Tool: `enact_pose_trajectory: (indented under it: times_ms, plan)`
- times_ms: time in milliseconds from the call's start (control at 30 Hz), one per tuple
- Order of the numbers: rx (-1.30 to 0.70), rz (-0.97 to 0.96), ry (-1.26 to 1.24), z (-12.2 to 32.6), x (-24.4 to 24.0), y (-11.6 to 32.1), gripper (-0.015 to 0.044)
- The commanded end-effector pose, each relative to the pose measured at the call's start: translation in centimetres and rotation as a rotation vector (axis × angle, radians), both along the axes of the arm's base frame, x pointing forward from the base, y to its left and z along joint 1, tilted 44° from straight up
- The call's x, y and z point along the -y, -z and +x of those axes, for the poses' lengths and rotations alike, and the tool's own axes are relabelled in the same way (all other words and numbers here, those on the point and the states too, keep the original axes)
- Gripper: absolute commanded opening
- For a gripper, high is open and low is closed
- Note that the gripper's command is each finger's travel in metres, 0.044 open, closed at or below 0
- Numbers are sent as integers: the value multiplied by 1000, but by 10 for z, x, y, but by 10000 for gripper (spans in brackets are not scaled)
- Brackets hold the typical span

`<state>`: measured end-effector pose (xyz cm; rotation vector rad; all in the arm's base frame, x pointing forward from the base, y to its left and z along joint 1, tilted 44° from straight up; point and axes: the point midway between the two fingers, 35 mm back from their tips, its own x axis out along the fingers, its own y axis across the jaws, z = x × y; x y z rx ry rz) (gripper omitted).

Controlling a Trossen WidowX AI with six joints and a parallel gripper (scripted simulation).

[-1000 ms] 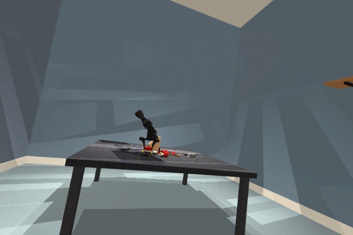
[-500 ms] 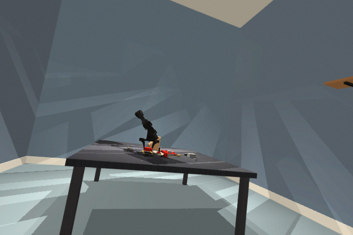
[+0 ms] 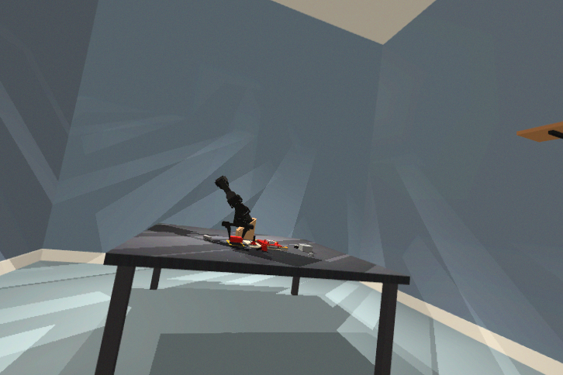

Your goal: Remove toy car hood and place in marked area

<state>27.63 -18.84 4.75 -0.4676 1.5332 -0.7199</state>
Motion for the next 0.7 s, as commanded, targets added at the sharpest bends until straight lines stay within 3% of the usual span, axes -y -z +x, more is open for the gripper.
enact_pose_trajectory:
  times_ms: [0, 533, 667]
  plan:
    - [-5, -1, -4, -1, 1, 2, 0]
    - [-5, -1, -4, -2, 7, 7, 0]
    - [-1, -2, 0, -1, 6, 6, 105]
